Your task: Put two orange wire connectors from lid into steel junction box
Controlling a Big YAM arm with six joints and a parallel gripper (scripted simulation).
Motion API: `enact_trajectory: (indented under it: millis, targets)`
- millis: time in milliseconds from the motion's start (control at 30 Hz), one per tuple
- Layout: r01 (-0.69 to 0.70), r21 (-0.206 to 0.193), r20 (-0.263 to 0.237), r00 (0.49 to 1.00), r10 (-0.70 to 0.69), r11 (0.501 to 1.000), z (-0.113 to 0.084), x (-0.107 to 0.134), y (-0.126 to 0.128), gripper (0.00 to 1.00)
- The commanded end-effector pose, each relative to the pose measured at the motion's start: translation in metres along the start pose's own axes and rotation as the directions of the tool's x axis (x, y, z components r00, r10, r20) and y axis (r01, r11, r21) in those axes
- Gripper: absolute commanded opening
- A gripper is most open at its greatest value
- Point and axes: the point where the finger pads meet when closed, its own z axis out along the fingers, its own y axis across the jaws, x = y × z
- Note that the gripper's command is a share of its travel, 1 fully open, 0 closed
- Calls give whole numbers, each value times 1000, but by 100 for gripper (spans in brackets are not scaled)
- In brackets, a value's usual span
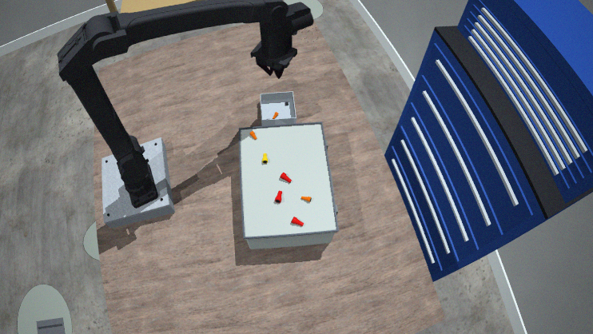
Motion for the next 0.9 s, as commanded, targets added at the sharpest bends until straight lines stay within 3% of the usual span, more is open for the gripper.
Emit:
enact_trajectory:
  millis: [0,533,867]
  targets:
    - [9,-9,-16,1000,-9,1000,1,1,-2,25]
    - [21,-27,-46,999,-23,999,15,9,3,25]
    - [324,-12,-13,946,-324,946,3,52,-13,25]
